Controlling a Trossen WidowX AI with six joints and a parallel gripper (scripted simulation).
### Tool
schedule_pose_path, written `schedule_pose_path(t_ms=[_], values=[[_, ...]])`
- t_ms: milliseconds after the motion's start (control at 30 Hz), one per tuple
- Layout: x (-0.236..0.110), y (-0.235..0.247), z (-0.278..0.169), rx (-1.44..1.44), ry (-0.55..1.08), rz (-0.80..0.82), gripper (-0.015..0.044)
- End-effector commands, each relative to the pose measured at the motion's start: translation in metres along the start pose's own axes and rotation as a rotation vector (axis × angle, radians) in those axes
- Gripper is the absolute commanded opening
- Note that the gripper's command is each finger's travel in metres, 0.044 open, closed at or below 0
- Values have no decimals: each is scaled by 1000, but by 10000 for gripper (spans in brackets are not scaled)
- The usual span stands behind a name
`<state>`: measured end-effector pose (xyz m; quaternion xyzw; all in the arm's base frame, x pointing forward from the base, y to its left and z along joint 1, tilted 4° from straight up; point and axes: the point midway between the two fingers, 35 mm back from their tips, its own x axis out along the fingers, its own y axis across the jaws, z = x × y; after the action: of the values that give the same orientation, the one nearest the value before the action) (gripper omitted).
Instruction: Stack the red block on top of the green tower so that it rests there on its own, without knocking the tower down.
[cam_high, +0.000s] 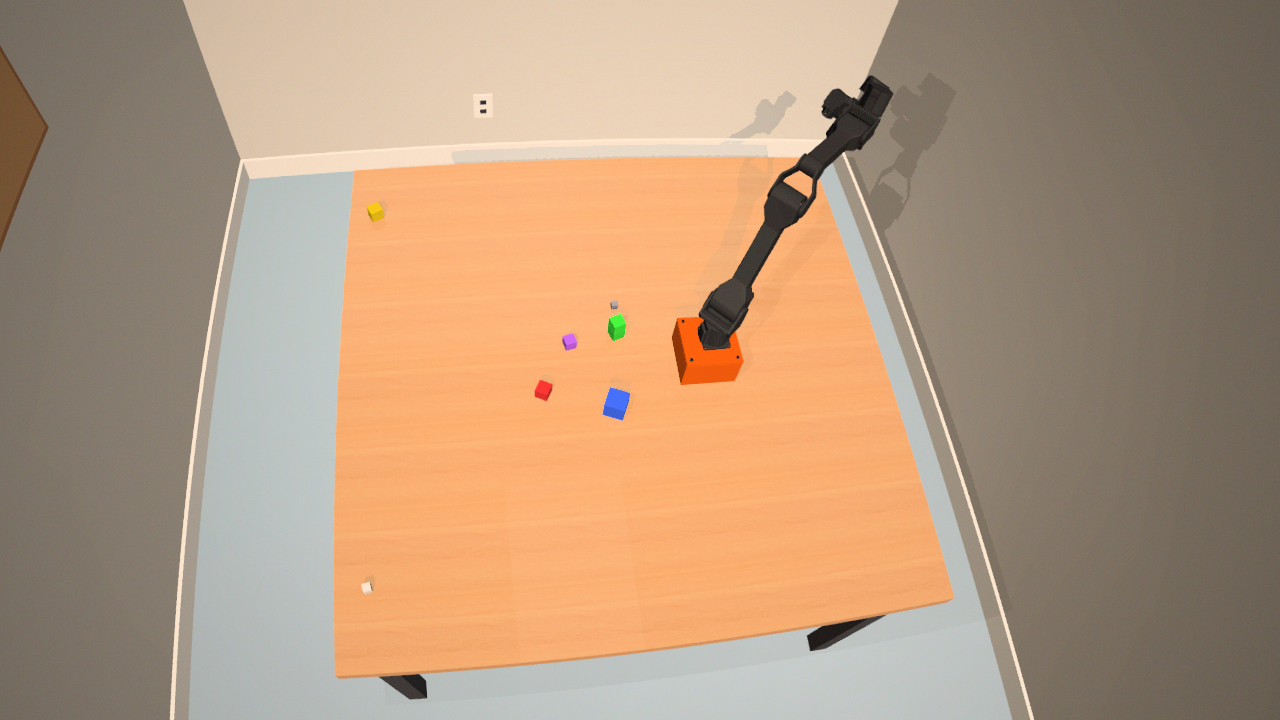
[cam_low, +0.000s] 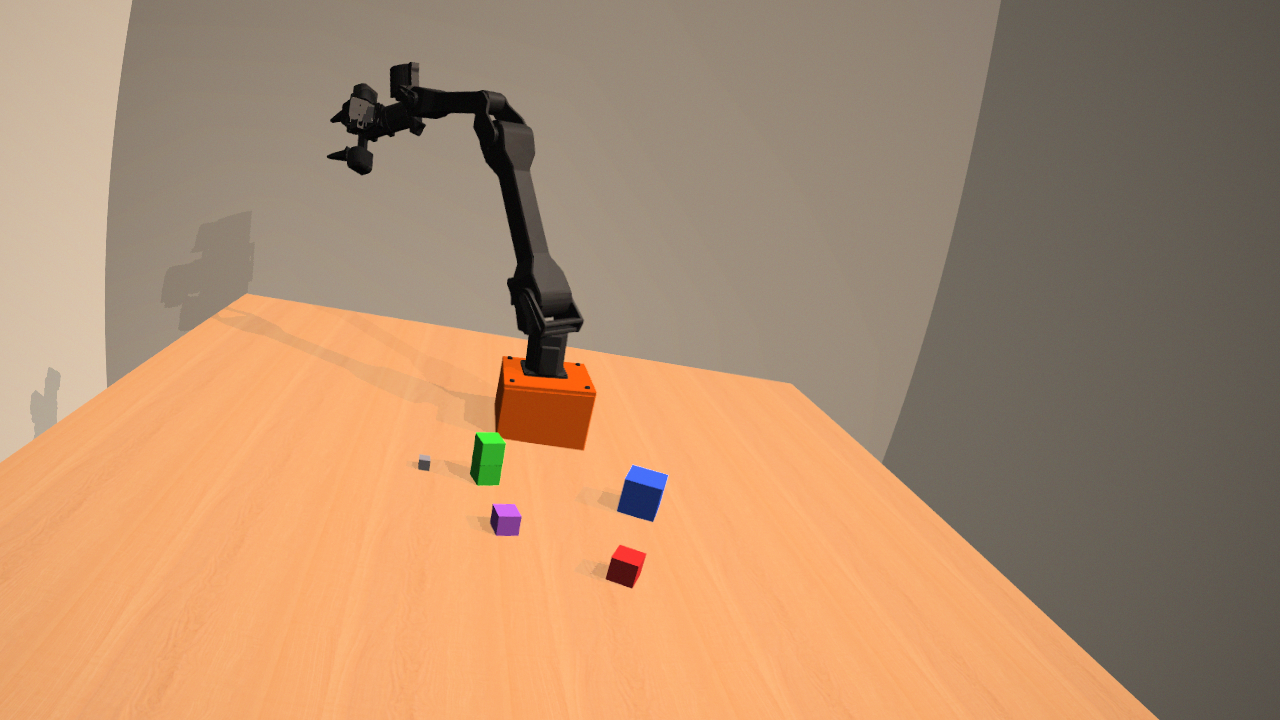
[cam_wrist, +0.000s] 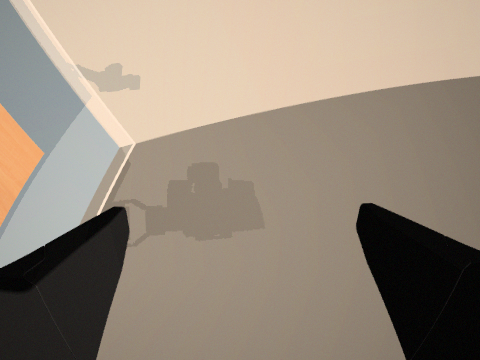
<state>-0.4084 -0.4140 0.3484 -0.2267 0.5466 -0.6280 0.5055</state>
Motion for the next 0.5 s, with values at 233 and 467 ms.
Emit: schedule_pose_path(t_ms=[233, 467], values=[[27, 41, 78, 104, -91, 115, 440], [43, 90, 161, 181, -172, 247, 440]])
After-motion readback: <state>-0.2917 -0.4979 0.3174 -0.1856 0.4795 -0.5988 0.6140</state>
